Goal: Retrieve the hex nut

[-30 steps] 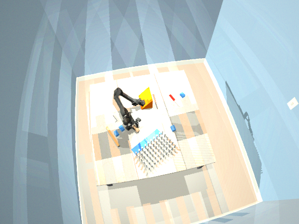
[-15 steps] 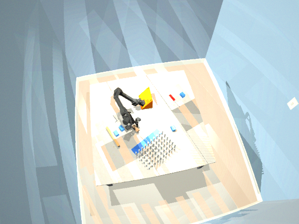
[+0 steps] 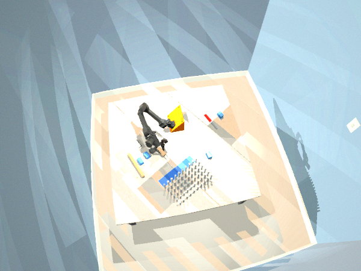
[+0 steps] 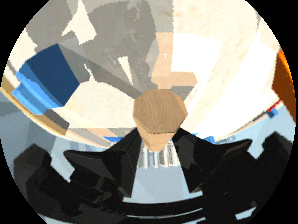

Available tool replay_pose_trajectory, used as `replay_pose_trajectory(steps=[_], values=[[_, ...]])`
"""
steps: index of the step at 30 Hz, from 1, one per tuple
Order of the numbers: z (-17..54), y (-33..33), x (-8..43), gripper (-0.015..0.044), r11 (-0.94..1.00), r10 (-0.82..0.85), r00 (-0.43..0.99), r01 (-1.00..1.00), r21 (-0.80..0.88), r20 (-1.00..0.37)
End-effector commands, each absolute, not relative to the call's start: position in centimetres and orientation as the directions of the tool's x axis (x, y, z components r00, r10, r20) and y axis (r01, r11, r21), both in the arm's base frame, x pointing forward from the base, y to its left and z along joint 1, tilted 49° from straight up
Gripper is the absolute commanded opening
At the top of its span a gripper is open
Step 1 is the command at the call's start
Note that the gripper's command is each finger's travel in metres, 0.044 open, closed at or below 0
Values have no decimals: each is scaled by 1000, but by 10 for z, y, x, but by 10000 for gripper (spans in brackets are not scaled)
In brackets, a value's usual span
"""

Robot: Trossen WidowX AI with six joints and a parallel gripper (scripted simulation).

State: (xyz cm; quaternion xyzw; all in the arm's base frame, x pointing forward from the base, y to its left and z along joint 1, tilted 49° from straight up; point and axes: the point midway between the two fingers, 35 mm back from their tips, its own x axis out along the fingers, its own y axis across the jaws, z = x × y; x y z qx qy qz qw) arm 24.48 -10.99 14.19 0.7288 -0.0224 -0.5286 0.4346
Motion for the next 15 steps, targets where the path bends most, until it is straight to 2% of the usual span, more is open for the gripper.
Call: replay_pose_trajectory(steps=[1, 15], values=[[151, -102, 248, 0, -626, -485, 445, 424, 654, -753], [194, -57, 263, 0, -637, -482, 437, 420, 646, -759]])
